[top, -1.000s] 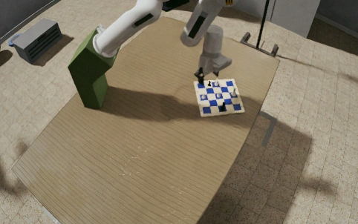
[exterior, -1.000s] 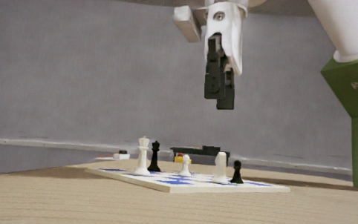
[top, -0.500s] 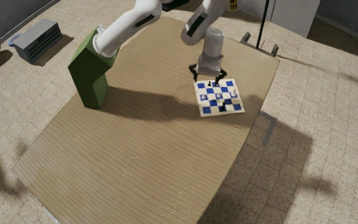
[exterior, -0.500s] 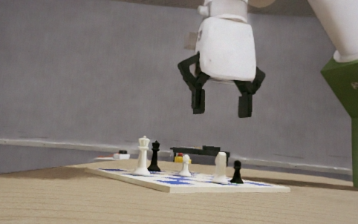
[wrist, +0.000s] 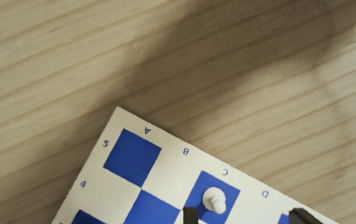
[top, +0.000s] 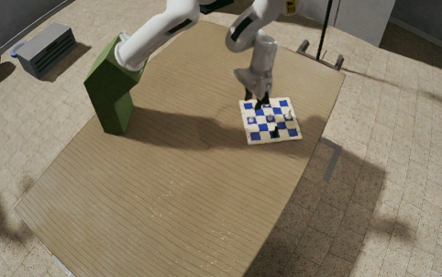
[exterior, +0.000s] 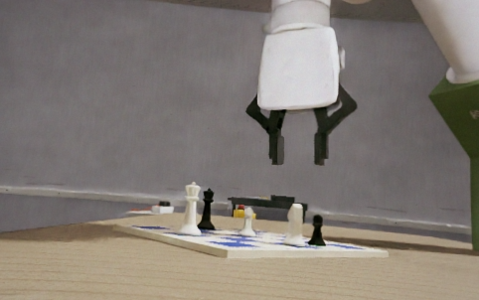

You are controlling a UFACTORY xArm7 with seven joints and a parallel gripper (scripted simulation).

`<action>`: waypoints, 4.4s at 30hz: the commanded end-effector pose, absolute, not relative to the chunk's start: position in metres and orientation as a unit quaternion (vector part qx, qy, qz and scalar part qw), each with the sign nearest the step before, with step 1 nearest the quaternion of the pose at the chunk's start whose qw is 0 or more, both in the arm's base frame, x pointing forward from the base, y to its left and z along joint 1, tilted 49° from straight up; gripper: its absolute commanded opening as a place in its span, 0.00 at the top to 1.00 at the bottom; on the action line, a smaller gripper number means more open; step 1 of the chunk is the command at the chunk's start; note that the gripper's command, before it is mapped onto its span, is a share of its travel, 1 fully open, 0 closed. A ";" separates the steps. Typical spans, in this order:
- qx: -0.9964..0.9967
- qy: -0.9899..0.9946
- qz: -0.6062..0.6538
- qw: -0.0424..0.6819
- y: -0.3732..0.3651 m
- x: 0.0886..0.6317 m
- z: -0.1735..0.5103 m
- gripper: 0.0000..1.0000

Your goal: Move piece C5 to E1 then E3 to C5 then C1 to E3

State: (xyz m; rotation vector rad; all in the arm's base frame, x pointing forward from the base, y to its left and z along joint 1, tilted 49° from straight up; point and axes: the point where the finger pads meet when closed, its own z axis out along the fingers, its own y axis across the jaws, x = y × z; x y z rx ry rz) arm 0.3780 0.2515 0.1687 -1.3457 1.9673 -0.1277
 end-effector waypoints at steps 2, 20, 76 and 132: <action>-0.496 0.763 -0.023 0.414 0.252 0.378 0.169 0.65; -0.496 0.763 -0.023 0.414 0.252 0.378 0.169 0.65; -0.496 0.763 -0.022 0.414 0.268 0.408 0.140 0.65; -0.496 0.763 -0.022 0.414 0.271 0.413 0.134 0.65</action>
